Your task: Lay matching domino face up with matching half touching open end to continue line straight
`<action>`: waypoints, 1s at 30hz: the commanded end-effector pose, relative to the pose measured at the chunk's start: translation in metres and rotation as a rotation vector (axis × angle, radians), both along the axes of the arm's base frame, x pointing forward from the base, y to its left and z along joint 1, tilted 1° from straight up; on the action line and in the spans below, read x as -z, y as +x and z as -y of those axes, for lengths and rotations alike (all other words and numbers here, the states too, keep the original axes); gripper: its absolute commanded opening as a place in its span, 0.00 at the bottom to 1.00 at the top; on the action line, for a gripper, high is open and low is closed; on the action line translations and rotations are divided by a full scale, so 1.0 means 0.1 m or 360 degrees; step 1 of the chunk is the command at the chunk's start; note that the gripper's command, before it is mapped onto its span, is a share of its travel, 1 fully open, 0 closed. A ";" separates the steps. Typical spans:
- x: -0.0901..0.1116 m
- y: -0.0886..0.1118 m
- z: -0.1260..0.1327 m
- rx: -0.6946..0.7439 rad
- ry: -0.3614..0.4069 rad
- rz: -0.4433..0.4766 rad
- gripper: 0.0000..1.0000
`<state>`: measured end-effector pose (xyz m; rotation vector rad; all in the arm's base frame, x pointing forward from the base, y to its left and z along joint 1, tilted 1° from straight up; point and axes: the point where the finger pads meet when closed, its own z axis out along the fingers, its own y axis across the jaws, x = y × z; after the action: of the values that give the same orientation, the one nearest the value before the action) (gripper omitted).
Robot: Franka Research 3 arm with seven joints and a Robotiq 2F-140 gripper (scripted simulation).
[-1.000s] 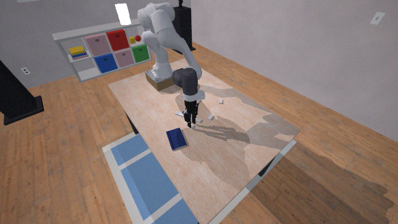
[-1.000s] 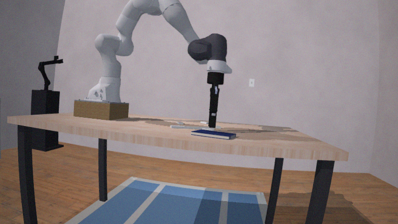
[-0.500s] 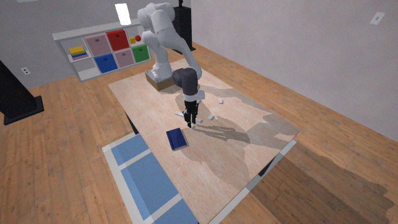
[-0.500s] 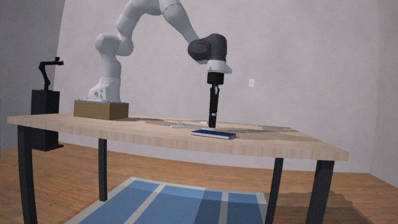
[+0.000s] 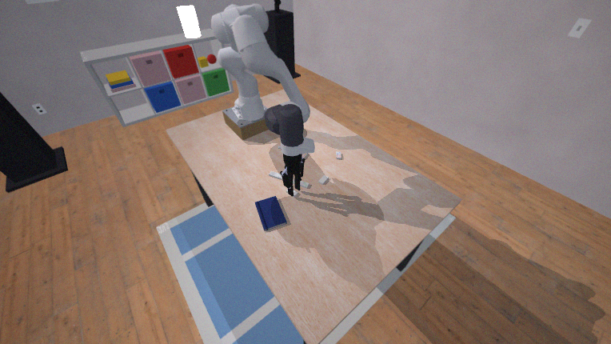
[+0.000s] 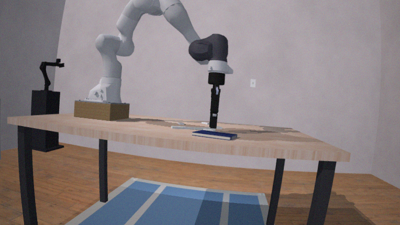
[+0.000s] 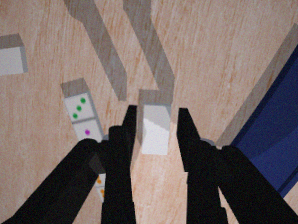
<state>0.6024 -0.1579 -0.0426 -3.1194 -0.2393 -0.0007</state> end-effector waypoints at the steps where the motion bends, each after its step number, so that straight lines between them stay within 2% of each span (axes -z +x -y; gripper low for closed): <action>1: 0.00 0.00 0.01 0.0002 -0.0004 0.0001 0.33; 24: 0.00 0.00 0.01 0.0002 -0.0004 -0.0002 0.33; 30: -0.13 0.03 0.00 -0.0001 -0.0033 -0.0201 0.33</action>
<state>0.6158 -0.1602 -0.0332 -3.1290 -0.2474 0.0512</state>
